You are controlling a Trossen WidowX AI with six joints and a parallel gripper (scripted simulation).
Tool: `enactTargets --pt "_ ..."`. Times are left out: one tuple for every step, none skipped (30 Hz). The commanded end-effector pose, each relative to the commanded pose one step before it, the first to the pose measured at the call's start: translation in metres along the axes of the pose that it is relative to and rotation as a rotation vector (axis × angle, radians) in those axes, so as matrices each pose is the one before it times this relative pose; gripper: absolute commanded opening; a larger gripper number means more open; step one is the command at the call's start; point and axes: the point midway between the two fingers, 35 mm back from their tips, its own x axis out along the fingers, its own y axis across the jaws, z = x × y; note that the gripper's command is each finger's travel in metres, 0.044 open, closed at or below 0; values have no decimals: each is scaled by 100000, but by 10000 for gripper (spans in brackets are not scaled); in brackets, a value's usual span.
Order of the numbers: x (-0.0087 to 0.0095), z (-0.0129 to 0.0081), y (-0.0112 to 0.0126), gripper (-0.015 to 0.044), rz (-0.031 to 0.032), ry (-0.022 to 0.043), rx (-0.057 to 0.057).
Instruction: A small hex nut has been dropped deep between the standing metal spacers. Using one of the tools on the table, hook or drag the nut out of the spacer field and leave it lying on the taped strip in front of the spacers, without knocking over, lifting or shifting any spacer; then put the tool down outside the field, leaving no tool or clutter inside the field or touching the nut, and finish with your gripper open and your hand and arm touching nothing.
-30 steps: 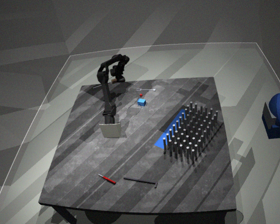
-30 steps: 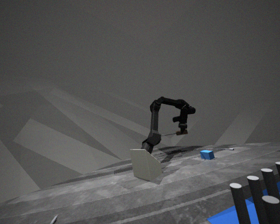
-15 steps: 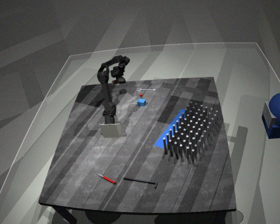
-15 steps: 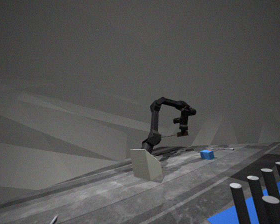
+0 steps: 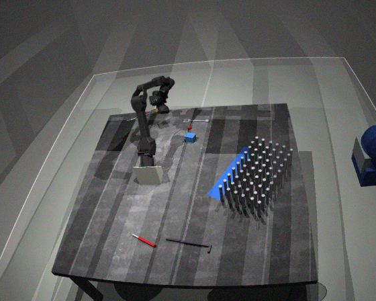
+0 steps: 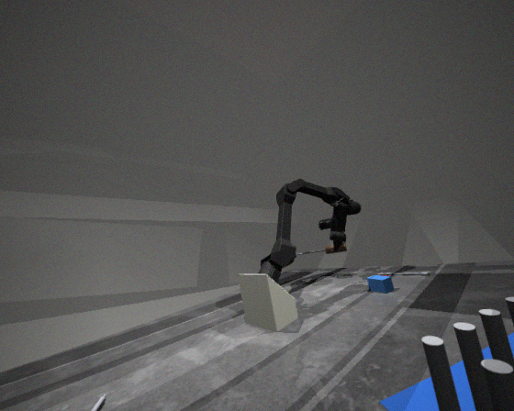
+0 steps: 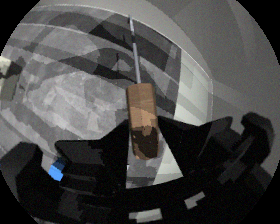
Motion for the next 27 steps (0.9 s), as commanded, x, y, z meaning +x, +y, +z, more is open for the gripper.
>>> enactTargets --pt "320 -140 92 0 -19 39 473" --pt "74 -34 20 0 -1 -1 0" --pt "74 -33 20 0 -1 -1 0" --pt "74 -33 20 0 -1 0 0" --pt "74 -33 20 0 -1 0 0" --pt "74 -33 21 0 -1 0 0" --pt "75 -32 21 0 -1 0 0" --pt "75 -32 21 0 -1 0 0" --pt "75 -32 21 0 -1 0 0" --pt "75 -32 21 0 -1 0 0" --pt "75 -31 21 0 -1 0 0" --pt "75 -31 21 0 -1 0 0" --pt "75 -31 21 0 -1 0 0" --pt "75 -31 21 0 -1 0 0" --pt "75 -30 21 0 -2 0 0" --pt "75 -30 22 0 -2 0 1" --pt "75 -30 22 0 -2 0 1" --pt "75 -30 22 0 -2 0 1" --pt "75 -30 22 0 -2 0 1" --pt "75 -29 22 0 -2 0 1" --pt "75 -29 22 0 -2 0 1" --pt "75 -29 22 0 -2 0 1" --pt "75 -29 22 0 -2 0 1" --pt "75 -28 22 0 -2 0 1" --pt "75 -28 22 0 -2 0 1" --pt "75 -28 23 0 -2 0 1" --pt "75 -28 23 0 -2 0 1"
